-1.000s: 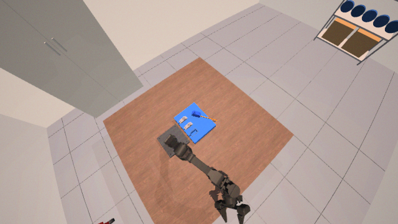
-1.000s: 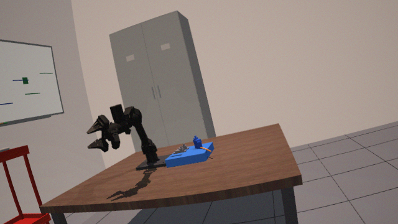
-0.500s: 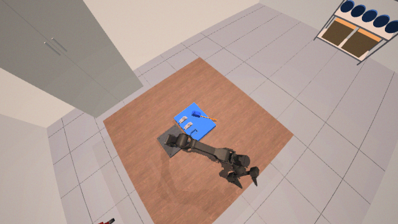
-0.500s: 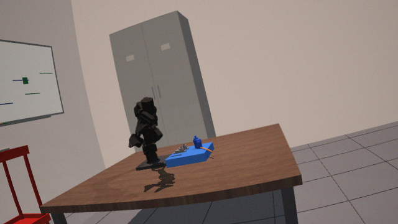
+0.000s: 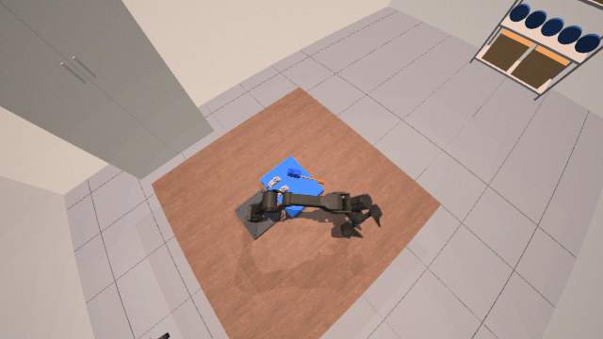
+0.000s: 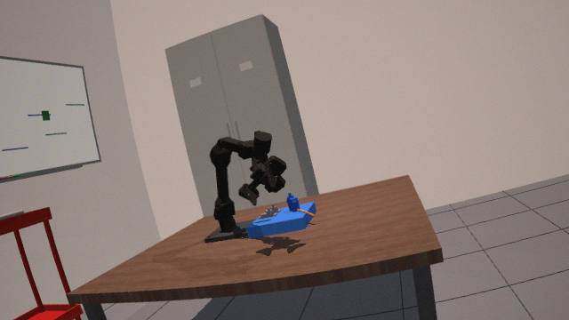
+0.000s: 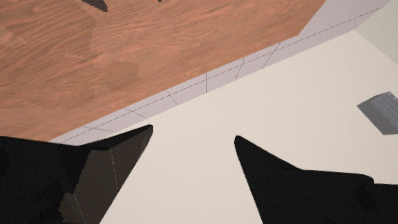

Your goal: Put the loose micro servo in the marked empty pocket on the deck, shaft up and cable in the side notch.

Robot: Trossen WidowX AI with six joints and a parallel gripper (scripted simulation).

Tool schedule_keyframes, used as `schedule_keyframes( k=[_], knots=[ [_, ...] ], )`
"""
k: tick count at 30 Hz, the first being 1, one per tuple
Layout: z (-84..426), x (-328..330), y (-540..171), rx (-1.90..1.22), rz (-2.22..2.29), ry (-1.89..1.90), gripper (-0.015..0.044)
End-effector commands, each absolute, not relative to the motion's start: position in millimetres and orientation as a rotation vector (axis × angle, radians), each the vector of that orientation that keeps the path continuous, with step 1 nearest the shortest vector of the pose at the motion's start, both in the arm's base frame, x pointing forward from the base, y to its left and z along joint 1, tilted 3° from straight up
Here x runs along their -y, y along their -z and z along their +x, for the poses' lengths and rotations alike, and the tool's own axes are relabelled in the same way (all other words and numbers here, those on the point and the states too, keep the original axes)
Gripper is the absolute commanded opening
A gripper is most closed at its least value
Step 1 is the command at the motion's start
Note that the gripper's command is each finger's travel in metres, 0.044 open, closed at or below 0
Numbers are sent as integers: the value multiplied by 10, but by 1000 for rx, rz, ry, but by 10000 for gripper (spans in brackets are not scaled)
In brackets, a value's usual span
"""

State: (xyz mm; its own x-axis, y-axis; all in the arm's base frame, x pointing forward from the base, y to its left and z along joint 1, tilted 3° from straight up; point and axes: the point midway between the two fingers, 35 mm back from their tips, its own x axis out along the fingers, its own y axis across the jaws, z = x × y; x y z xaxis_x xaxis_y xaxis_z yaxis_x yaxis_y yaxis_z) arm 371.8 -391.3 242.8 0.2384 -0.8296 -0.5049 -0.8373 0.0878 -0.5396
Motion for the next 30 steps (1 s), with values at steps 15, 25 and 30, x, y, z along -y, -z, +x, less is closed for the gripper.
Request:
schedule_keyframes(
  k=[15,25,30],
  knots=[
    [4257,1734,-1896,-1187,-1804,-710,440],
    [4006,602,-1702,-1013,-1806,-1100,440],
    [3761,122,-1639,-946,-1787,-1285,440]
  ],
)
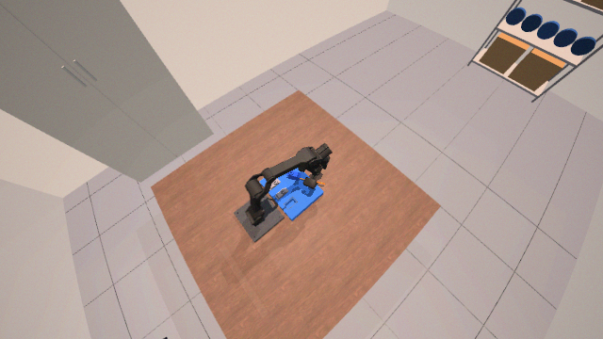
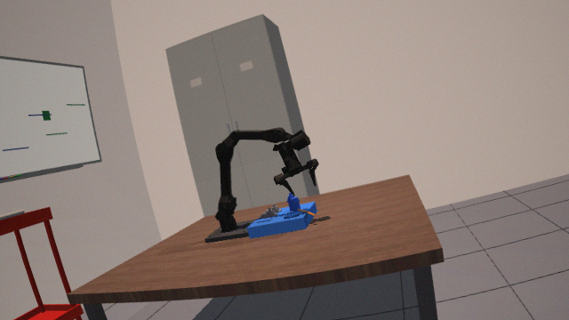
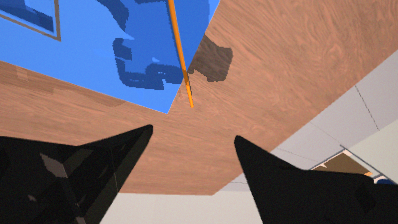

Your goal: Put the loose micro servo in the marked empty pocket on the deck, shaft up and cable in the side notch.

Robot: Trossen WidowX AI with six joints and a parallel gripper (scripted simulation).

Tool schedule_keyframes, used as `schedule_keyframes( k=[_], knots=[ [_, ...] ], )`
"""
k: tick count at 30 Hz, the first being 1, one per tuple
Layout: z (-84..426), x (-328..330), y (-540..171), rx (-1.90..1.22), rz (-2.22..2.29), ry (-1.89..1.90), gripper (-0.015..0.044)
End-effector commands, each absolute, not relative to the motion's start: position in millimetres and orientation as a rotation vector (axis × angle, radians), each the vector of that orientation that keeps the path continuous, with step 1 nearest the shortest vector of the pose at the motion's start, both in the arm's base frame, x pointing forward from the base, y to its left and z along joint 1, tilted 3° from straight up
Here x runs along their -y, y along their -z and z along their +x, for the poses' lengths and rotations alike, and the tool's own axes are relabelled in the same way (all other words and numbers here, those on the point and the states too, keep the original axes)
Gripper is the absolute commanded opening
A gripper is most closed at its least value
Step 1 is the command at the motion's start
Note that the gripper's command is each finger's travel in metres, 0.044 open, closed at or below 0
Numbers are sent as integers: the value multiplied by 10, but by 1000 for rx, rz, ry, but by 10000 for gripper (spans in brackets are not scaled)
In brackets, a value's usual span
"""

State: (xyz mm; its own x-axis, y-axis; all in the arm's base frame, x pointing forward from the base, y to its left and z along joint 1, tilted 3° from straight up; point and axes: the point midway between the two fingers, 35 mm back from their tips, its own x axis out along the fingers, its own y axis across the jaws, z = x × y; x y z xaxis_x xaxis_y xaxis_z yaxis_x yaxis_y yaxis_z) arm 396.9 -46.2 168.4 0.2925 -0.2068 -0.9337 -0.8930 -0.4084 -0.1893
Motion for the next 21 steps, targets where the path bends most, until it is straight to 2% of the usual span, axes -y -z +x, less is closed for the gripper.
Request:
schedule_keyframes(
  k=[1,10,21],
  knots=[
    [3706,37,-1629,-933,-1783,-1322,440],
    [3176,-575,-1593,-839,-1740,-1631,440],
    [3181,-566,-1469,-838,-1739,-1637,440]
  ],
)
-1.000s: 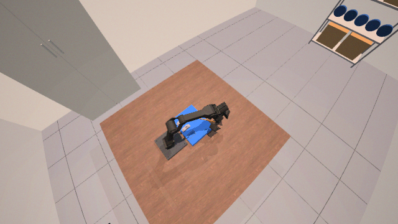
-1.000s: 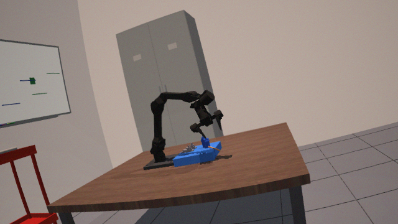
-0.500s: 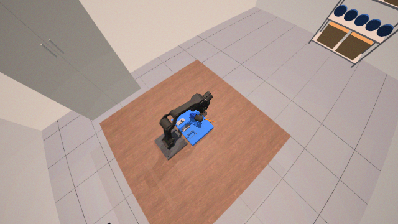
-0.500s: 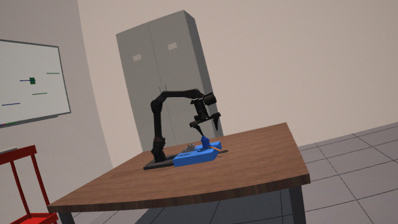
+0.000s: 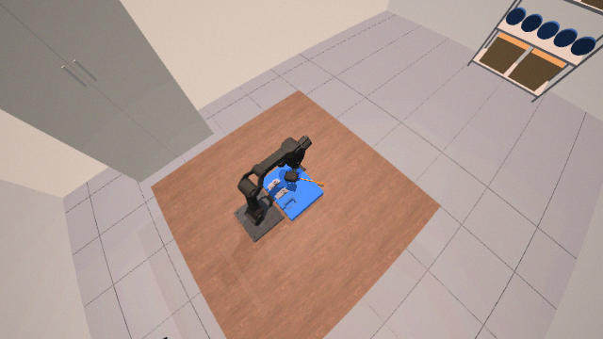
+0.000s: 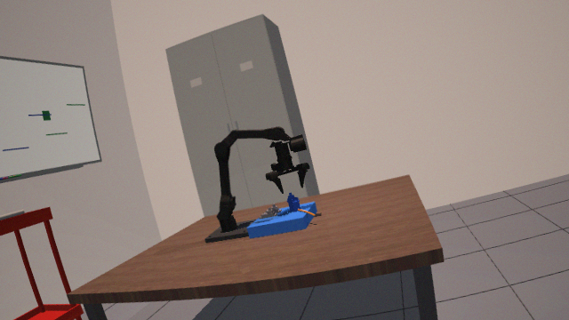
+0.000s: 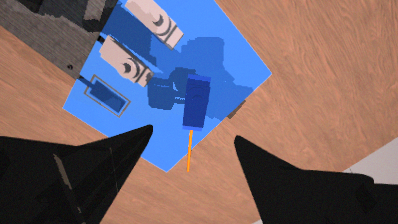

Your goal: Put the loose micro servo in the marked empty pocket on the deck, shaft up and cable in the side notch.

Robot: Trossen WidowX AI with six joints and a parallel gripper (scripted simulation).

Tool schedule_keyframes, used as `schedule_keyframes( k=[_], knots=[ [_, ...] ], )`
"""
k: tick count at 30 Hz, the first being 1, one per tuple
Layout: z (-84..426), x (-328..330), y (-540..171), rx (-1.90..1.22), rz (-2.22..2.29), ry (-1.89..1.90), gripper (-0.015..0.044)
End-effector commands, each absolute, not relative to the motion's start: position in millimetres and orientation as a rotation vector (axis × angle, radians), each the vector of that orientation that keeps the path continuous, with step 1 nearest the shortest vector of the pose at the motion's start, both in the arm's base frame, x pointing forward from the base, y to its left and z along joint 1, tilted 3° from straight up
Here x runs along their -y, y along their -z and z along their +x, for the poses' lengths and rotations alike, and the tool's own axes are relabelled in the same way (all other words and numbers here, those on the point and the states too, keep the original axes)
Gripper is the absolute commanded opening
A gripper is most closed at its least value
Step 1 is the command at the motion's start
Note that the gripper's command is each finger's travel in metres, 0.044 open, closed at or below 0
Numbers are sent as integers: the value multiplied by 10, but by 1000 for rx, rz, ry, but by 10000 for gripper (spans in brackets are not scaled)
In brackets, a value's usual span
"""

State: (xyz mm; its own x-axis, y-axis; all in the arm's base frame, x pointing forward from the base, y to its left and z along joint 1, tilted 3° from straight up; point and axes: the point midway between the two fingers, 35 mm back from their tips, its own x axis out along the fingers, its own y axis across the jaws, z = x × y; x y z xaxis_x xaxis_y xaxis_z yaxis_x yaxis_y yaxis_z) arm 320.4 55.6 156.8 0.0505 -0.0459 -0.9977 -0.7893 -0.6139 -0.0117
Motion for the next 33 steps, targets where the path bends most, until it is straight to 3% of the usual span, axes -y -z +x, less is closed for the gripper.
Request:
schedule_keyframes(
  k=[1,23,33],
  knots=[
    [3182,-564,-1424,-838,-1739,-1637,440],
    [3187,-553,-1137,-838,-1739,-1637,440],
    [3187,-553,-1137,-838,-1739,-1637,177]
  ],
)
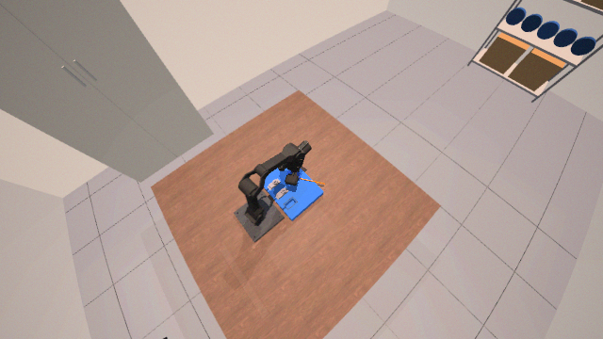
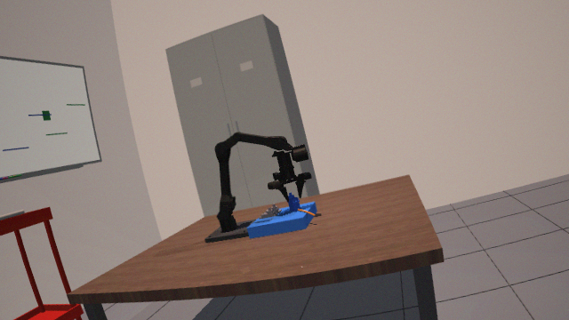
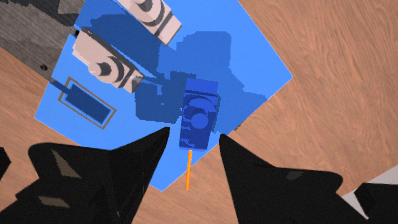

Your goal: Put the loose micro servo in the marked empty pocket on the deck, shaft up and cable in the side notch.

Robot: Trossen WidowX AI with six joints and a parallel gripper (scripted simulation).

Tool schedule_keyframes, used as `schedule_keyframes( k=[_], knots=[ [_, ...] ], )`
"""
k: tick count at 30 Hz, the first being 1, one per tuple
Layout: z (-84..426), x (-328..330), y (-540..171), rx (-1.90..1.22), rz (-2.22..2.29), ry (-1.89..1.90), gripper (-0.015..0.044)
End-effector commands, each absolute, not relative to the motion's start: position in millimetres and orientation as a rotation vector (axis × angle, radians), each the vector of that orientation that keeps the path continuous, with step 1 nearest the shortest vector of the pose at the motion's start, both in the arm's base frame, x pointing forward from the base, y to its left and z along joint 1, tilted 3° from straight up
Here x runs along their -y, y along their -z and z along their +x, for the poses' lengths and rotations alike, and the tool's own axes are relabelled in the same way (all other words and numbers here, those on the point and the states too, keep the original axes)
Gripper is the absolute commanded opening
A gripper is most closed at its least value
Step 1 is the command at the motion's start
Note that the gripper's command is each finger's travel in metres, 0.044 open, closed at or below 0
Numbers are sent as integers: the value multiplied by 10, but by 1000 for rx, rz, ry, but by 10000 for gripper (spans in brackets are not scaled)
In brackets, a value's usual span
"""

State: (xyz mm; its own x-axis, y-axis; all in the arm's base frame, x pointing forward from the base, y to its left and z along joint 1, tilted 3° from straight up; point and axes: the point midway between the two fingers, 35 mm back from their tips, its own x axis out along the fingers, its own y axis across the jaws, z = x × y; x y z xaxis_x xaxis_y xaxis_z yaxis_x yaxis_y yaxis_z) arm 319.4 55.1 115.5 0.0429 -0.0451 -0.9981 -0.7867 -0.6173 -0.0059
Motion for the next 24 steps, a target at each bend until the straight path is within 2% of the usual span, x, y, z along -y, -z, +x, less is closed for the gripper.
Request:
schedule_keyframes(
  k=[1,3,8,11,24],
  knots=[
    [3187,-553,-1137,-838,-1739,-1637,151],
    [3187,-553,-1137,-838,-1739,-1637,99],
    [3187,-553,-1137,-838,-1739,-1637,65],
    [3188,-555,-1179,-838,-1739,-1637,0],
    [3072,-552,-1432,-839,-1738,-1638,0]
  ],
)
